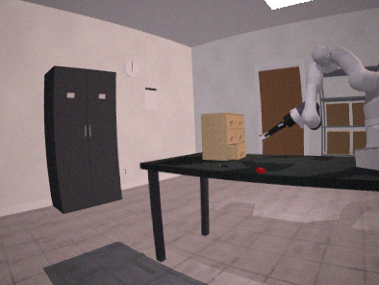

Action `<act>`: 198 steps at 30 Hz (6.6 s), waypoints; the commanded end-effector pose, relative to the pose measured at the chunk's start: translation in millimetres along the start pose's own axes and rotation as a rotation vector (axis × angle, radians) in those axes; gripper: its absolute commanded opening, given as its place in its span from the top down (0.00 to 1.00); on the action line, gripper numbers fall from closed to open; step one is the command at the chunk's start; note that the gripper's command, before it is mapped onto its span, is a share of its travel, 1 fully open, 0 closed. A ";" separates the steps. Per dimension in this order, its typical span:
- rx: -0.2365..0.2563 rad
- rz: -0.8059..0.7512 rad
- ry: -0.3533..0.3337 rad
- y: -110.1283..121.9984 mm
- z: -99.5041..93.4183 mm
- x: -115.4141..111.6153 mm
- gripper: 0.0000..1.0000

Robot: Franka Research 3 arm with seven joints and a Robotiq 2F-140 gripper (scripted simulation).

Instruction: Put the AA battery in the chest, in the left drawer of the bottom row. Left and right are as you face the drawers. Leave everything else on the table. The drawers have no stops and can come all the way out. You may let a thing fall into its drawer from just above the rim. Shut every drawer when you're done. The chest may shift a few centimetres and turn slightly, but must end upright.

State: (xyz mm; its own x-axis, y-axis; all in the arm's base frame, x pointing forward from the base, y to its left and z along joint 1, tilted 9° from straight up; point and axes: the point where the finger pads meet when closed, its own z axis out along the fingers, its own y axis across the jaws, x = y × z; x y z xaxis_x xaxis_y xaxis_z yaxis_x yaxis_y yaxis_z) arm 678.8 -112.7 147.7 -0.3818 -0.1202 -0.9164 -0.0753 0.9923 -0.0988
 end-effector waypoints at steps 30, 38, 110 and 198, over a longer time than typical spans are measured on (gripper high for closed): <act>-0.002 -0.005 0.001 1.7 84.1 -47.8 0.85; -0.002 -0.005 0.001 1.8 104.1 -59.3 0.85; -0.002 -0.005 0.001 1.9 155.2 -66.9 0.85; -0.002 -0.005 0.001 1.8 96.9 -58.7 0.00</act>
State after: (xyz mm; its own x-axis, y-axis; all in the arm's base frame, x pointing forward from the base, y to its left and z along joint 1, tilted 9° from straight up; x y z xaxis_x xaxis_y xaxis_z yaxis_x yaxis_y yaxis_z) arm 802.6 -99.4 158.0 -0.3990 -0.1292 -0.9078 -0.0821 0.9911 -0.1049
